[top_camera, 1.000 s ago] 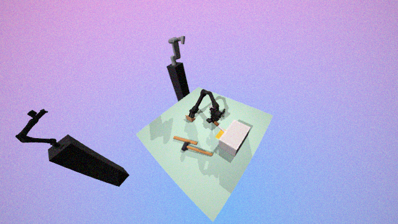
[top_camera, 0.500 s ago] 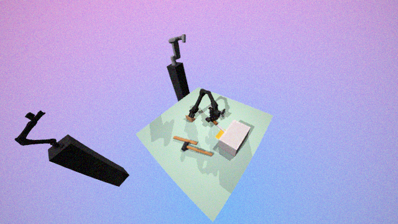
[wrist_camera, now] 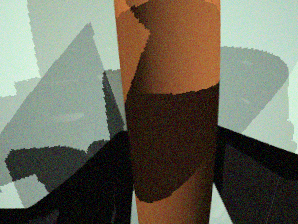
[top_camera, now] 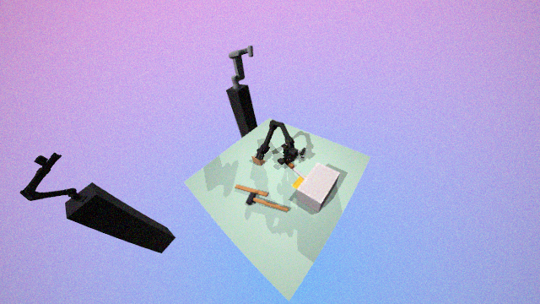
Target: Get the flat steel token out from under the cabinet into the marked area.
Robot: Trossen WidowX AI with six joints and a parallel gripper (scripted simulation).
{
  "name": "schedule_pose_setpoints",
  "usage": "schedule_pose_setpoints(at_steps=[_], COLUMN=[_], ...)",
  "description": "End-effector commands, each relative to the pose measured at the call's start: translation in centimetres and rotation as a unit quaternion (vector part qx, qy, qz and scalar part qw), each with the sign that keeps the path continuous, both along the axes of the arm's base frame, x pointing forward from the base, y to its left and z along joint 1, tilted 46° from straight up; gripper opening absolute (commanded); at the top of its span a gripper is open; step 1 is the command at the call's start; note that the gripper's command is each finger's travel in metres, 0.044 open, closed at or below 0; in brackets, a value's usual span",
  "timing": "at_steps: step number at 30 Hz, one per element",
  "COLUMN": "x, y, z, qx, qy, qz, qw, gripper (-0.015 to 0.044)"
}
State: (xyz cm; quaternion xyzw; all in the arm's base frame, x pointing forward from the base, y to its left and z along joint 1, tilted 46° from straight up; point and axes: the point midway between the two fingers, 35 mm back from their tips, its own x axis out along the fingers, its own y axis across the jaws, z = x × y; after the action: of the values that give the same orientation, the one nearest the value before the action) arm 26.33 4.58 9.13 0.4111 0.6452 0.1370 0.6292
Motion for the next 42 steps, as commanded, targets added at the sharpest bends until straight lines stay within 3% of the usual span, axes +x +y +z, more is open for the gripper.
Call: schedule_pose_setpoints(at_steps=[1,42], x=[-0.6,-0.7], y=[0.3,2.3], z=[0.1,2.8], qx=[0.001,0.007], qy=[0.003,0.035], qz=[0.0,-0.032], qw=[1.0,0.999], gripper=[0.0,0.0])
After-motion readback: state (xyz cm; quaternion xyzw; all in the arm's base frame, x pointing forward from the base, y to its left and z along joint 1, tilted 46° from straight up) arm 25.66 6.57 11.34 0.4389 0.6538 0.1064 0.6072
